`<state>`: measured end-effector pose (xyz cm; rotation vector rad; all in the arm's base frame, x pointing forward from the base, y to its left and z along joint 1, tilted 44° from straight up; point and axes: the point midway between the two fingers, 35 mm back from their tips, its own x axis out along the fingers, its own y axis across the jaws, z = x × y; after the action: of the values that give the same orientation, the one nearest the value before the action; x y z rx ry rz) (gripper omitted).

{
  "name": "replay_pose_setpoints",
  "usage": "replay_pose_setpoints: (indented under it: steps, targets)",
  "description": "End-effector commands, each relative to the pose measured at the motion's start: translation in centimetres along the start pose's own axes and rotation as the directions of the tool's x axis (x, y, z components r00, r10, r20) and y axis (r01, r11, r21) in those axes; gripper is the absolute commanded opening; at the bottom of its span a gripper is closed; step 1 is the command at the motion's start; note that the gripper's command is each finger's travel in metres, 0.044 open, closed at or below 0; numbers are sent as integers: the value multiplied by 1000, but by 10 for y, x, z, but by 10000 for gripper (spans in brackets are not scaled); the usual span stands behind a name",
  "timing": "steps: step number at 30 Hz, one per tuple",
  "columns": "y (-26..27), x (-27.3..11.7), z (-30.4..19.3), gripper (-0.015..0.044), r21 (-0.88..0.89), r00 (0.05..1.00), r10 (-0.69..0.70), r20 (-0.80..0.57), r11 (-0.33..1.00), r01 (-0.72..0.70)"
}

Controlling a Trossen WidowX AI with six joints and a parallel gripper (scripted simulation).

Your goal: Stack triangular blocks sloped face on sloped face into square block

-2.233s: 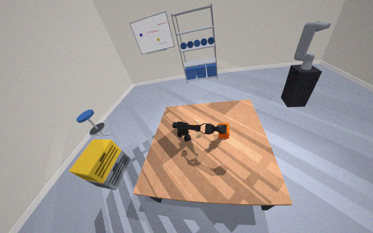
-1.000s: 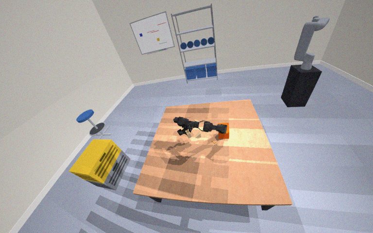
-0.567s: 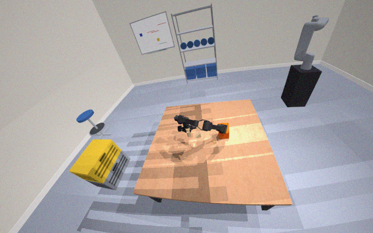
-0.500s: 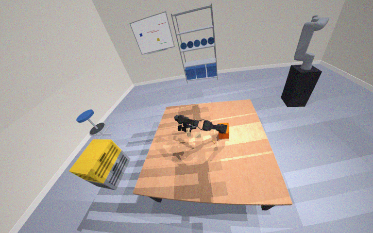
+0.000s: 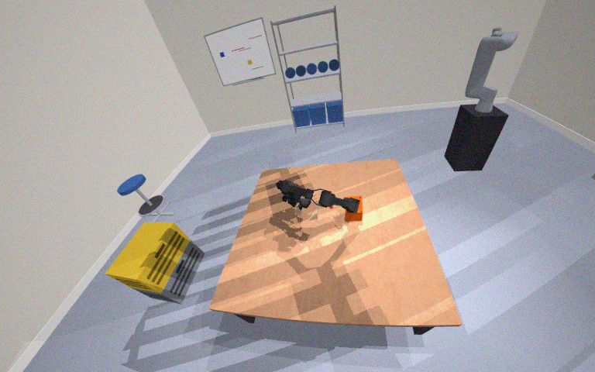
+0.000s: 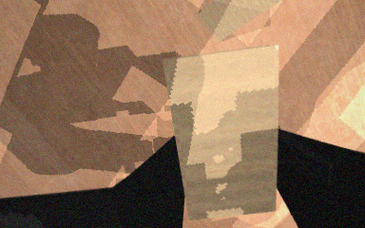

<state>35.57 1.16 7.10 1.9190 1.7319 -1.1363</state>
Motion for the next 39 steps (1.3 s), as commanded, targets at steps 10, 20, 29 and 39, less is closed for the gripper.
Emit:
replay_pose_setpoints:
  steps: [10, 20, 29, 39]
  targets:
    - [5, -4, 15, 0, 433, 1000, -3, -2, 901, 3]
    - [8, -7, 25, 0, 713, 1000, -5, -8, 701, 9]
    - [10, -9, 32, 0, 851, 1000, -6, -12, 524, 13]
    - [5, 11, 37, 0, 851, 1000, -6, -12, 524, 13]
